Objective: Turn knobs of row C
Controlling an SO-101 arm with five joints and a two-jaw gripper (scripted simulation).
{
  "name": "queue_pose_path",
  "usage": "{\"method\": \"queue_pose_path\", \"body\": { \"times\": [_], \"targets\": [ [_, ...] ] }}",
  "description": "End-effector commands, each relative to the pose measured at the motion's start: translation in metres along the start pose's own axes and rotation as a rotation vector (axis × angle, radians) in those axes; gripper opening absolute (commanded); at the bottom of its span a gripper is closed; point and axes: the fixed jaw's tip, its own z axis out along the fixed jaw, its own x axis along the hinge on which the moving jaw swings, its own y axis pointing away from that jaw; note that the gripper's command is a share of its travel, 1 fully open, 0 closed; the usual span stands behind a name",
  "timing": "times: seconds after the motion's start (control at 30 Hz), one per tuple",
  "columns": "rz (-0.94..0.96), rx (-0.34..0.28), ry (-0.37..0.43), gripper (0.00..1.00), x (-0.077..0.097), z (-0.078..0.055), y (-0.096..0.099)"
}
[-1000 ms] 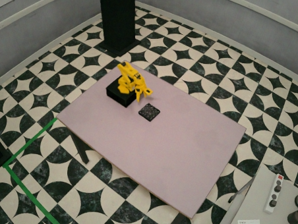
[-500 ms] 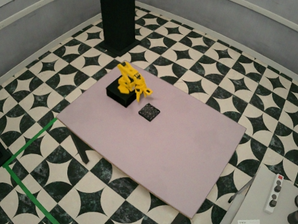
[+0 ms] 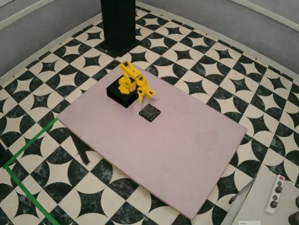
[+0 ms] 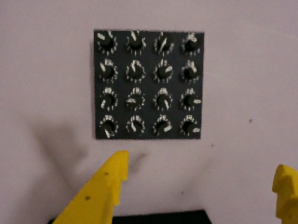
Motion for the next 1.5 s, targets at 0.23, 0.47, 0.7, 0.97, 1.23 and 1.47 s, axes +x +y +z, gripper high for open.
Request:
{"method": "queue_pose_path", "body": {
  "times": [0.23, 0.47, 0.7, 0.97, 1.23, 1.47],
  "targets": [
    [0.016, 0.002, 0.0, 0.4, -0.029, 0.015, -0.003],
    [0.016, 0.002, 0.0, 0.4, -0.035, 0.021, -0.003],
    [0.017, 0.002, 0.0, 0.4, -0.035, 0.021, -0.003],
    [0.022, 0.003, 0.0, 0.4, -0.035, 0.021, -0.003],
    [0.029, 0.004, 0.0, 0.4, -0.035, 0.021, -0.004],
    [0.034, 0.005, 0.0, 0.4, -0.035, 0.021, -0.004]
  ]
}}
